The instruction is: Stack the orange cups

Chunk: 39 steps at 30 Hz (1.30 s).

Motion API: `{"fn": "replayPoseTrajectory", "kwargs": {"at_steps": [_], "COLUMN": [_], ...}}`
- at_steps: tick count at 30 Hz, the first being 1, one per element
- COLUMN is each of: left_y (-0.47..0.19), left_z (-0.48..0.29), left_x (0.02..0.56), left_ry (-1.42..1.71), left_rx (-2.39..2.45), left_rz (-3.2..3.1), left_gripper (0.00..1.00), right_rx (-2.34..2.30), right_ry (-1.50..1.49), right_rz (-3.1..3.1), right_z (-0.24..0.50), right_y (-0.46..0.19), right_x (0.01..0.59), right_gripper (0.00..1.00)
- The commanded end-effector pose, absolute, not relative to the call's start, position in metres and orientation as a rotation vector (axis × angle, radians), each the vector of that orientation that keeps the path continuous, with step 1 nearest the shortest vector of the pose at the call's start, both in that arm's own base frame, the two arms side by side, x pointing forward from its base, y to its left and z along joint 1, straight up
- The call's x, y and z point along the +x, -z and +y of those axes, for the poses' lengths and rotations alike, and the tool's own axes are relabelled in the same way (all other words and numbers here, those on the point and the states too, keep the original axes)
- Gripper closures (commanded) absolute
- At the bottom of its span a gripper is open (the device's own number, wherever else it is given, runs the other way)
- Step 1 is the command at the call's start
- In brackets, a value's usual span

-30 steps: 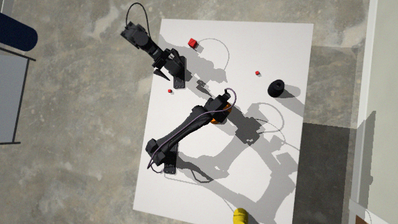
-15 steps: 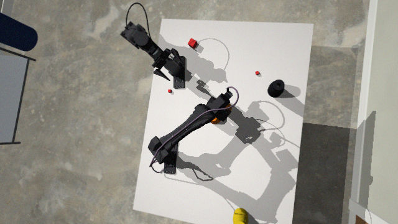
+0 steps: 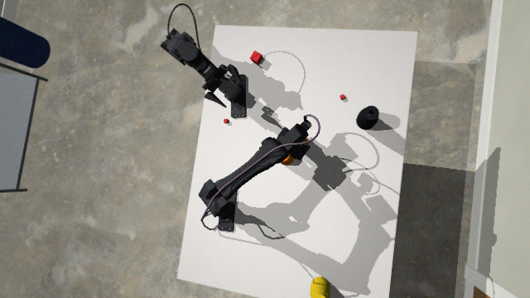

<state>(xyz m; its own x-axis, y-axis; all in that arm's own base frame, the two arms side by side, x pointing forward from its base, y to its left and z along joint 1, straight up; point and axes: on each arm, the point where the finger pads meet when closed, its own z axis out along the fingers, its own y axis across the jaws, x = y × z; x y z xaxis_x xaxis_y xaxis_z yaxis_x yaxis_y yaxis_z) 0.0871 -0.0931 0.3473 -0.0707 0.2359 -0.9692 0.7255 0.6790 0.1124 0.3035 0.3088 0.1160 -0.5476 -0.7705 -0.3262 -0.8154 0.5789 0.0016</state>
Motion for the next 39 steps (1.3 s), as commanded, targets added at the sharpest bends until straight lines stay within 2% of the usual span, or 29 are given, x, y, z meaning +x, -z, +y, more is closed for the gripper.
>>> {"fn": "replayPoseTrajectory", "kwargs": {"at_steps": [1, 13, 14, 16, 17, 21, 22, 24, 25, 38, 39], "left_y": [-0.3600, -0.3600, -0.3600, -0.3600, -0.3600, -0.3600, -0.3600, -0.3600, -0.3600, -0.3600, -0.3600], "left_z": [-0.0910, -0.0910, -0.0910, -0.0910, -0.0910, -0.0910, -0.0910, -0.0910, -0.0910, -0.0910, -0.0910], "left_x": [0.0846, 0.0846, 0.0846, 0.0846, 0.0846, 0.0846, 0.0846, 0.0846, 0.0846, 0.0846, 0.0846], "left_ry": [0.490, 0.490, 0.490, 0.490, 0.490, 0.490, 0.490, 0.490, 0.490, 0.490, 0.490], "left_rx": [0.784, 0.784, 0.784, 0.784, 0.784, 0.784, 0.784, 0.784, 0.784, 0.784, 0.784], "left_rz": [1.600, 1.600, 1.600, 1.600, 1.600, 1.600, 1.600, 1.600, 1.600, 1.600, 1.600], "left_gripper": [0.00, 0.00, 0.00, 0.00, 0.00, 0.00, 0.00, 0.00, 0.00, 0.00, 0.00], "right_rx": [-1.289, -1.281, -1.281, -1.281, -1.281, -1.281, -1.281, -1.281, -1.289, -1.285, -1.285], "right_ry": [-0.232, -0.240, -0.240, -0.240, -0.240, -0.240, -0.240, -0.240, -0.233, -0.242, -0.242], "right_rz": [2.504, 2.486, 2.486, 2.486, 2.486, 2.486, 2.486, 2.486, 2.495, 2.486, 2.486], "right_z": [0.3144, 0.3170, 0.3170, 0.3170, 0.3170, 0.3170, 0.3170, 0.3170, 0.3140, 0.3136, 0.3136], "right_y": [-0.1129, -0.1192, -0.1192, -0.1192, -0.1192, -0.1192, -0.1192, -0.1192, -0.1180, -0.1193, -0.1193], "right_x": [0.3068, 0.3090, 0.3090, 0.3090, 0.3090, 0.3090, 0.3090, 0.3090, 0.3077, 0.3071, 0.3071], "right_gripper": [0.18, 0.18, 0.22, 0.22, 0.26, 0.26, 0.30, 0.30, 0.35, 0.47, 0.59]}}
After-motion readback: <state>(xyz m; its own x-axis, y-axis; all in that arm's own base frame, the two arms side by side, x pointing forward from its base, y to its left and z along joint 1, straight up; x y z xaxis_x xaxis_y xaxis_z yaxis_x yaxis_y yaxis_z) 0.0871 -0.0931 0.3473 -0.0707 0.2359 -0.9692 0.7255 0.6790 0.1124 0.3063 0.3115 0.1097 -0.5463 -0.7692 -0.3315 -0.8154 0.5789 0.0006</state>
